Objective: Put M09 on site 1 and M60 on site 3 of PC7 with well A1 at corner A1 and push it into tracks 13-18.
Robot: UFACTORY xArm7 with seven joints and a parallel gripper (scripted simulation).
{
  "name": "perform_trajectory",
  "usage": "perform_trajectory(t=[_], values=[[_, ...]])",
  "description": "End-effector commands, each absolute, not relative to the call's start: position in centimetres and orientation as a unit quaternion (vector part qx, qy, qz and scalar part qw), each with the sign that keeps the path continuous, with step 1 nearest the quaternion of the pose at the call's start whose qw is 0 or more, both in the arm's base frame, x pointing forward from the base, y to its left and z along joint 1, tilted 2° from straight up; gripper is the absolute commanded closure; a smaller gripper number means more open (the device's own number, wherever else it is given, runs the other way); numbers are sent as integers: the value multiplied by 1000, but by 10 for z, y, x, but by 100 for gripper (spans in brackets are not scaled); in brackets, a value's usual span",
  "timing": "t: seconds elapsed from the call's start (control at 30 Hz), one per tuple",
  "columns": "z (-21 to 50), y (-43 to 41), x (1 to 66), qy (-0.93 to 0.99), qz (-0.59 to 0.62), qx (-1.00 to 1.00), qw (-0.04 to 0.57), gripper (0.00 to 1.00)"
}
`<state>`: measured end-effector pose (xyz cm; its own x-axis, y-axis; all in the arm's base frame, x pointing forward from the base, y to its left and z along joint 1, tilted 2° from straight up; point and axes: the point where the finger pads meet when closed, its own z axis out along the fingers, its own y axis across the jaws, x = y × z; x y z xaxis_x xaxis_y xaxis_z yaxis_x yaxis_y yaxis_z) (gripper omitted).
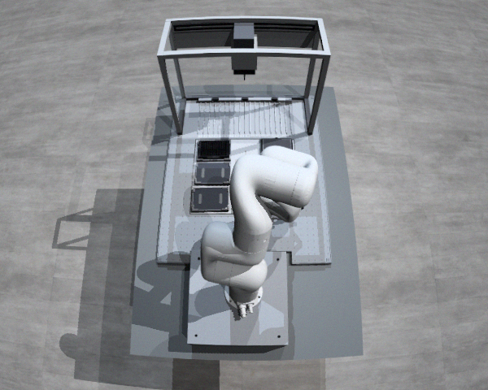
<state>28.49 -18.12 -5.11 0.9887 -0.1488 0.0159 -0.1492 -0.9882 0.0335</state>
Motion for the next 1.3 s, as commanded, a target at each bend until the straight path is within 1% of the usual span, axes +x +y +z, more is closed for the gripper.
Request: perform_trajectory(t=[0.0,0.53,1.27], values=[[-54,-182,286,-75,8,997,18,18],[-56,-182,286,-75,8,997,18,18],[-56,-185,306,-75,8,997,18,18]])
